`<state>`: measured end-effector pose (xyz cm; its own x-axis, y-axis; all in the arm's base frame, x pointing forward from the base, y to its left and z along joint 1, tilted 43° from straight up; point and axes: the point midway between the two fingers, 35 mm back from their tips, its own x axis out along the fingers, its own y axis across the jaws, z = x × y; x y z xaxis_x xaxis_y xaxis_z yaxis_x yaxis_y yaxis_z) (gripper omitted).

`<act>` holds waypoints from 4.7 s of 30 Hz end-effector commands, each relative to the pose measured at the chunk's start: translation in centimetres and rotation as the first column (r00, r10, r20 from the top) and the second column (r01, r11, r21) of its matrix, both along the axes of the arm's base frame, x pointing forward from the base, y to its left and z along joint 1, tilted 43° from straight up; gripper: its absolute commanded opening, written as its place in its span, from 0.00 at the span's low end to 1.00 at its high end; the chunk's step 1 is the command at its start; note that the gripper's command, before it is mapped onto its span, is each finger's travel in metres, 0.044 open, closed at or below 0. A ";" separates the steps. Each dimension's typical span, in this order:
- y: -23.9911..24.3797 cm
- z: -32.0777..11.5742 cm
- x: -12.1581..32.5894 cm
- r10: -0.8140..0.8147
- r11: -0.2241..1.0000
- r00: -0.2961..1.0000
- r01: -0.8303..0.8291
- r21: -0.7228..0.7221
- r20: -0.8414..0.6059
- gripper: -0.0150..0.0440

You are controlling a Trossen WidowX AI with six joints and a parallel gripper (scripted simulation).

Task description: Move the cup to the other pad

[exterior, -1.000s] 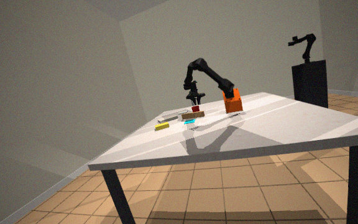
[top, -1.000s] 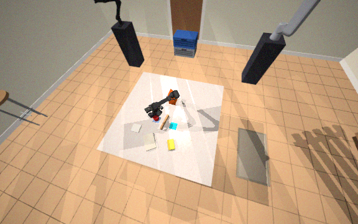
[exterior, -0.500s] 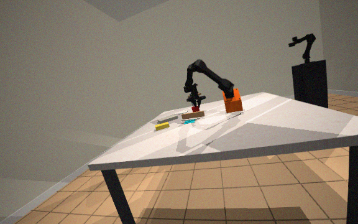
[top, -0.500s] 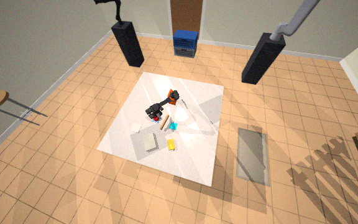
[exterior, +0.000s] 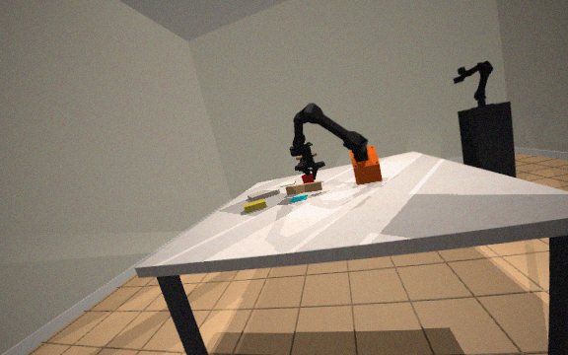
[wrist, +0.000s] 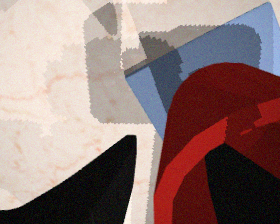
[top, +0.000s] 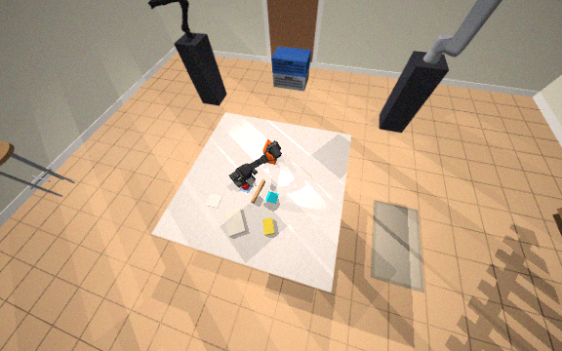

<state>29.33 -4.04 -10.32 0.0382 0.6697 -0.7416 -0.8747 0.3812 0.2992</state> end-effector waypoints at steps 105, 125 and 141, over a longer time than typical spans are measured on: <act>4.0 13.6 1.6 -0.006 1.000 1.000 0.006 0.011 -0.006 0.25; 8.4 17.7 2.2 -0.006 1.000 1.000 0.006 0.014 -0.005 0.25; 11.7 21.0 2.7 -0.006 1.000 1.000 0.006 0.017 -0.005 0.25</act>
<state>31.72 7.01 9.69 0.0306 0.6773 -0.7350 -0.8699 0.3802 0.3141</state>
